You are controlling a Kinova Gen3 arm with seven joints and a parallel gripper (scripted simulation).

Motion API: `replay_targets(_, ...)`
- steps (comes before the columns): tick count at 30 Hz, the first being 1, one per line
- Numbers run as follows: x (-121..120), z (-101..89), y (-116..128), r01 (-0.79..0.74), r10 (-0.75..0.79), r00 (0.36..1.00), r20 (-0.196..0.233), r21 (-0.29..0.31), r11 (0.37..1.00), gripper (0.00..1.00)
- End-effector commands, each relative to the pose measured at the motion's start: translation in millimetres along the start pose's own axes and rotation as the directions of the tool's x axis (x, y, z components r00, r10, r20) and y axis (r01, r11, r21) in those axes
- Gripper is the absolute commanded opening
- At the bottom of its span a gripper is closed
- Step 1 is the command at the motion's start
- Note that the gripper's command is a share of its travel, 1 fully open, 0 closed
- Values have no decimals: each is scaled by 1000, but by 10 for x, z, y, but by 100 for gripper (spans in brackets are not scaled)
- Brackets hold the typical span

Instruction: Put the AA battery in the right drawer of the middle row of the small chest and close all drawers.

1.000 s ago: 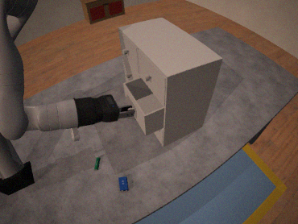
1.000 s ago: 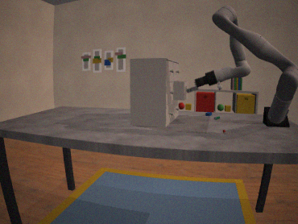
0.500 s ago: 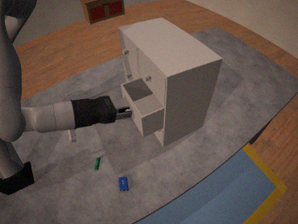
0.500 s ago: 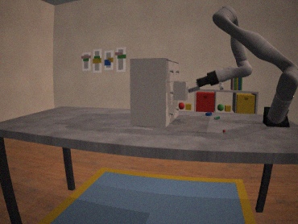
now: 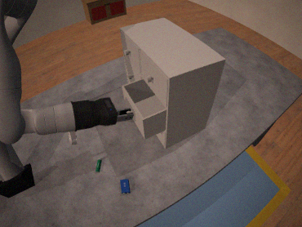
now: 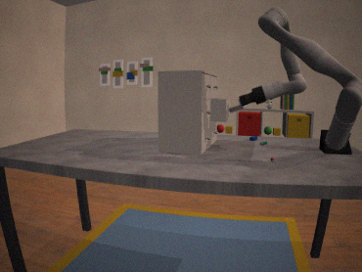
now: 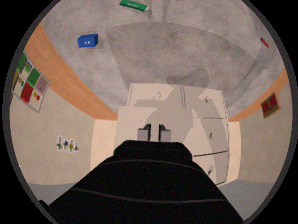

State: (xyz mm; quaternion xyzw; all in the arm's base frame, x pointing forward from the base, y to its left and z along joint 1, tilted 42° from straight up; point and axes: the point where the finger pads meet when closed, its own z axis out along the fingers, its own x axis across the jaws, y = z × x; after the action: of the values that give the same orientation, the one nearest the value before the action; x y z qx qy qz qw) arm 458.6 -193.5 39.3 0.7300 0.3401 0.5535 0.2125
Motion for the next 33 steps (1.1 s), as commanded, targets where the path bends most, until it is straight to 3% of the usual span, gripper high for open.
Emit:
replay_targets(1,-6,-3,12,1,-1,1000,1,-2,1000,37)
replay_targets(9,-6,-3,12,1,-1,1000,1,-2,1000,37)
replay_targets(18,-6,-3,12,1,-1,1000,1,-2,1000,67)
replay_targets(28,-6,-22,5,1,-1,1000,1,-2,1000,67)
replay_targets(33,-6,-201,-60,1,-1,1000,1,-2,1000,67)
